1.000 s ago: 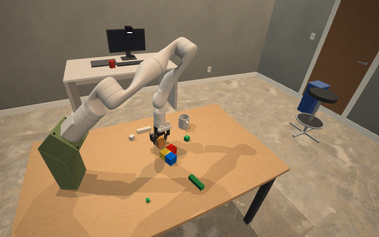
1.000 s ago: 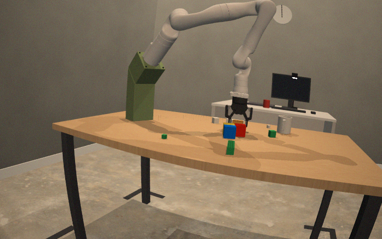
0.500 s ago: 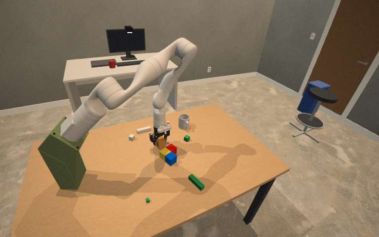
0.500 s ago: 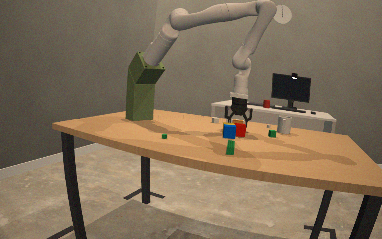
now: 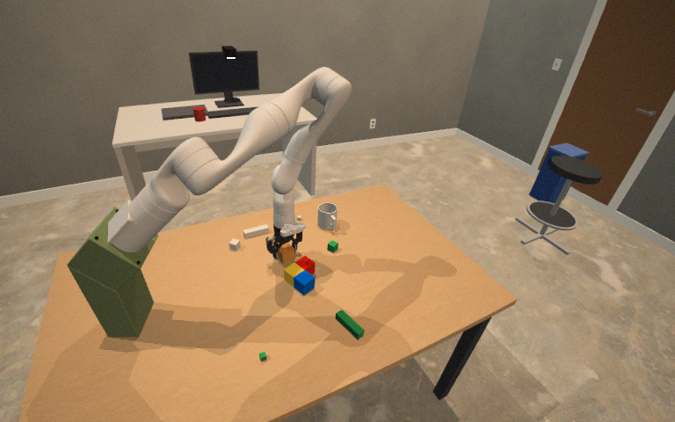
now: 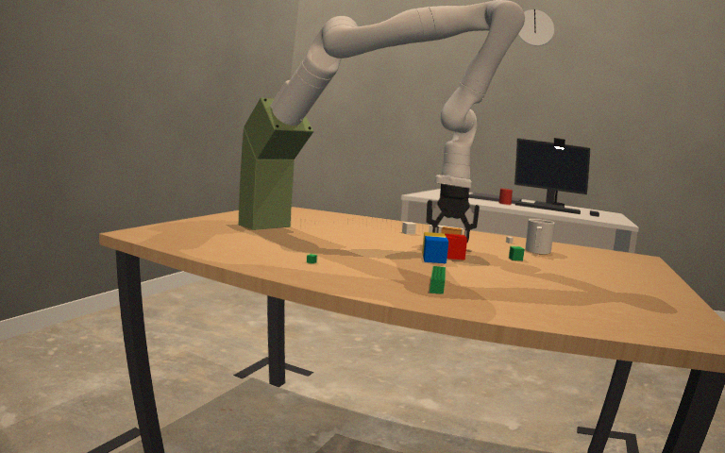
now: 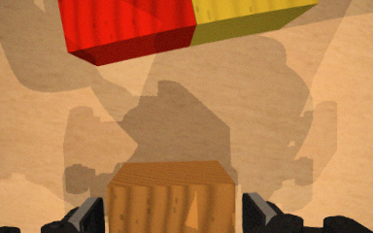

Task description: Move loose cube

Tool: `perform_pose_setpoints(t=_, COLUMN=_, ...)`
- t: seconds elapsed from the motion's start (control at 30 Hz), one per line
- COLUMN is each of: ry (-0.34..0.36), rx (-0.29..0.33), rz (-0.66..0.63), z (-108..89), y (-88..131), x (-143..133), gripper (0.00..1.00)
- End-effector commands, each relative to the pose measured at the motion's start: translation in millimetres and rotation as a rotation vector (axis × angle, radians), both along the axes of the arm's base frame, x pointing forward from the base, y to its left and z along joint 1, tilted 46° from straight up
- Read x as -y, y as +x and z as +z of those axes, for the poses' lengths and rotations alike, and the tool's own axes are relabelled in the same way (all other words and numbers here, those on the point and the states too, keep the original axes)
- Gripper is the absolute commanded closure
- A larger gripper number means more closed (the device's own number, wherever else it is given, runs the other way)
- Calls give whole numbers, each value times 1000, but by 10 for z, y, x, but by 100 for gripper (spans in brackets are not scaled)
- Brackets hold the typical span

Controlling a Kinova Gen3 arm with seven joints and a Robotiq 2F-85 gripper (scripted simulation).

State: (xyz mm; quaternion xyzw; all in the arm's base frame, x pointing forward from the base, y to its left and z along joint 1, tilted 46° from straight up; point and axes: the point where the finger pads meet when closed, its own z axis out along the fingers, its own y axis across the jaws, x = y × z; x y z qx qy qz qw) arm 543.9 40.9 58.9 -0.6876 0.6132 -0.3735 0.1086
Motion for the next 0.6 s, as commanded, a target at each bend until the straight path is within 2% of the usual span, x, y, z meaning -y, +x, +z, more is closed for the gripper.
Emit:
perform_pose_setpoints(t=0.0, ry=1, rx=1, rz=1, z=4, y=0, x=-6, gripper=19)
perform_pose_setpoints(t=0.37, ry=1, rx=1, rz=1, z=4, y=0, x=-6, gripper=19)
perform_pose_setpoints(t=0.4, ry=1, rx=1, rz=1, z=4, y=0, x=-6, gripper=90)
perform_pose_setpoints(t=0.57, ry=1, rx=1, rz=1, z=4, y=0, x=-6, gripper=90)
